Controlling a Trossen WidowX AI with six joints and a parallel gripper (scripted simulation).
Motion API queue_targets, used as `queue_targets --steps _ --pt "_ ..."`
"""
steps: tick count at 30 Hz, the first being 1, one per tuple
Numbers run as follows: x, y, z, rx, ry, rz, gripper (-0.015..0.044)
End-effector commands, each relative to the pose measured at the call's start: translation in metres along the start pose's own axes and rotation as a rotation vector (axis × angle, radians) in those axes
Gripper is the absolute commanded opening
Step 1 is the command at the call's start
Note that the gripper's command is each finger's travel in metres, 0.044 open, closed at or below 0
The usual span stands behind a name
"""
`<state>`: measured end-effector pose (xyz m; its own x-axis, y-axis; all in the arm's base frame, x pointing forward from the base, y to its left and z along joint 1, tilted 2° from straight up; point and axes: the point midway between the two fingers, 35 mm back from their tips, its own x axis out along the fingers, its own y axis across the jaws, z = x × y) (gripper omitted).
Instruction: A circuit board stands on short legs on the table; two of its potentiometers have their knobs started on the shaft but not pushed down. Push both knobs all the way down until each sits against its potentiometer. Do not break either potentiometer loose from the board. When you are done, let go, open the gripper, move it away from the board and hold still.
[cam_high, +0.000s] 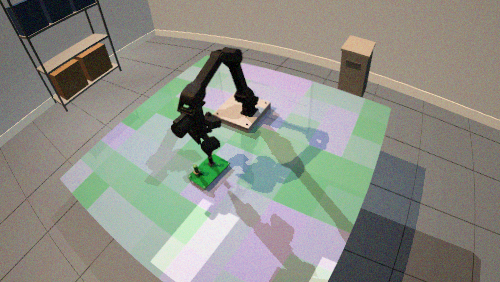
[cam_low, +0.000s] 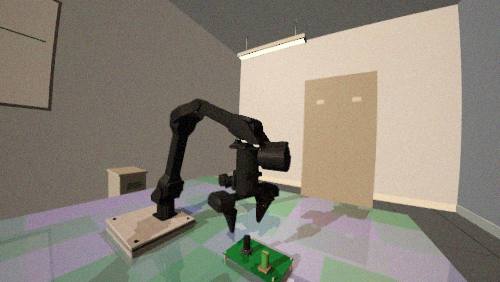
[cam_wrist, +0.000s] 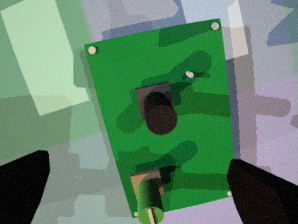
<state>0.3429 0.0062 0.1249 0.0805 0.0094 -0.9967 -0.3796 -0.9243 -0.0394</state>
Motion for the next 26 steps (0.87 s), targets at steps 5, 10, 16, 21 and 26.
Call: queue_targets --steps 5,10,16,21,26 --pt "-0.003 0.027 0.09 -0.004 -0.013 0.009 0.044" --pt "0.0 0.033 0.107 -0.005 -0.014 0.009 0.044" --pt "0.0 0.033 0.107 -0.005 -0.014 0.009 0.044" --pt "0.0 0.033 0.107 -0.005 -0.014 0.009 0.044" --pt "0.0 0.033 0.107 -0.005 -0.014 0.009 0.044"
